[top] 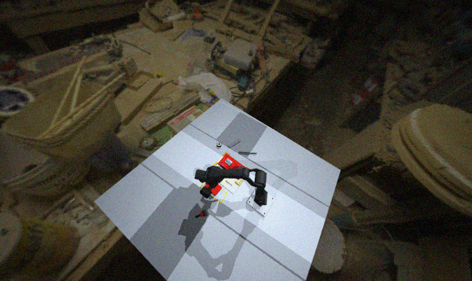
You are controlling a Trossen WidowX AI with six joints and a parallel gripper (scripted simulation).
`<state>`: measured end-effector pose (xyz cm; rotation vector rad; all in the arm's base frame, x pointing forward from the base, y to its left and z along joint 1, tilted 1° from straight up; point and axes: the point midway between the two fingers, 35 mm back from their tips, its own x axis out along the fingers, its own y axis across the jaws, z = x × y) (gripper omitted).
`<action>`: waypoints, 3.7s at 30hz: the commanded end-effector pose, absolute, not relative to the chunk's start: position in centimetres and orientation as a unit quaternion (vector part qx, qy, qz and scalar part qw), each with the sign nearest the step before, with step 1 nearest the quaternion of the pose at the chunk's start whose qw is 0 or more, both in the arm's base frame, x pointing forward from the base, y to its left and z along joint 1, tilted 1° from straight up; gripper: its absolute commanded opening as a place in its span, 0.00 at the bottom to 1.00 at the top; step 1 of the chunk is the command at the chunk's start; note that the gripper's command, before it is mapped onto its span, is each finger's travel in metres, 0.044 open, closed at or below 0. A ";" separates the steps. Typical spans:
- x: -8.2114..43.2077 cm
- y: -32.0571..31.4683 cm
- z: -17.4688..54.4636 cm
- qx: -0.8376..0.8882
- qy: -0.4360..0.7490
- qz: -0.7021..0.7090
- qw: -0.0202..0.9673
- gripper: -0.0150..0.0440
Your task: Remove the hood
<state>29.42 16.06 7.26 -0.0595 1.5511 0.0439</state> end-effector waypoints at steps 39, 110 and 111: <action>29.2 15.9 4.3 -0.024 0.701 0.019 0.713 0.25; 29.1 15.9 9.6 -0.026 0.701 0.018 0.713 1.00; 29.1 15.9 9.6 -0.026 0.701 0.018 0.713 1.00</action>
